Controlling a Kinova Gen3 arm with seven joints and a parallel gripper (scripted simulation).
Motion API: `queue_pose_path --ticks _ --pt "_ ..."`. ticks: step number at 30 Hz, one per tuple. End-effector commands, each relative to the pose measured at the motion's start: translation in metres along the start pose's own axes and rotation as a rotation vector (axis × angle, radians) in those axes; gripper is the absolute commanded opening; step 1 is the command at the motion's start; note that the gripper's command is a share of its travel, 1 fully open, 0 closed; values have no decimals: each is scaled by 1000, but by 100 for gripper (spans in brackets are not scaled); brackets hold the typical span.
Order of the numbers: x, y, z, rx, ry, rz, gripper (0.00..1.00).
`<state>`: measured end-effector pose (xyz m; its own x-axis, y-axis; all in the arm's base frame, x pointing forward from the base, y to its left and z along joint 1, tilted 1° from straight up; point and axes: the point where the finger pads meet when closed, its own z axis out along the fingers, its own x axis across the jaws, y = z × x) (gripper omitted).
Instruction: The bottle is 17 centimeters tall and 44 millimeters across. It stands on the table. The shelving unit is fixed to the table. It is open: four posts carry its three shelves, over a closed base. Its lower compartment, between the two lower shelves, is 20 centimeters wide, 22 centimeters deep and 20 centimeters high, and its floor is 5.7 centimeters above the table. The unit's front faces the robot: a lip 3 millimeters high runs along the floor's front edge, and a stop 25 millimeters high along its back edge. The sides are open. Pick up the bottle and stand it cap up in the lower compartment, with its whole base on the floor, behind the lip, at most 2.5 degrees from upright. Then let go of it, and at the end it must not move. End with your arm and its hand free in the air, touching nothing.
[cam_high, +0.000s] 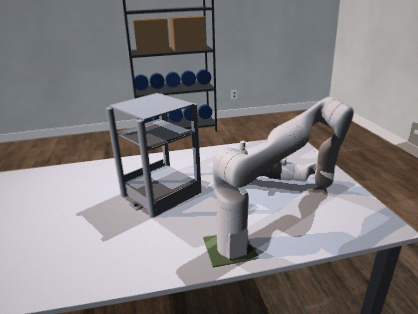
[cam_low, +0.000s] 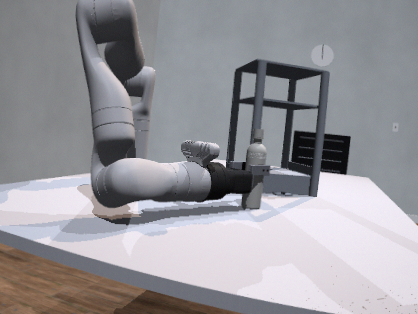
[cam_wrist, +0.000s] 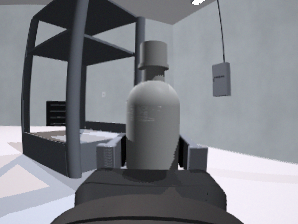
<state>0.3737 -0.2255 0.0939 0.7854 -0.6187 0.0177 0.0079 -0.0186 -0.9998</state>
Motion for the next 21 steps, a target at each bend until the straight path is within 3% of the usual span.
queue_pose_path --ticks 1,21 --pt "1 -5 0 -1 0 -4 0" --pt "0 -54 0 -1 0 -4 0"
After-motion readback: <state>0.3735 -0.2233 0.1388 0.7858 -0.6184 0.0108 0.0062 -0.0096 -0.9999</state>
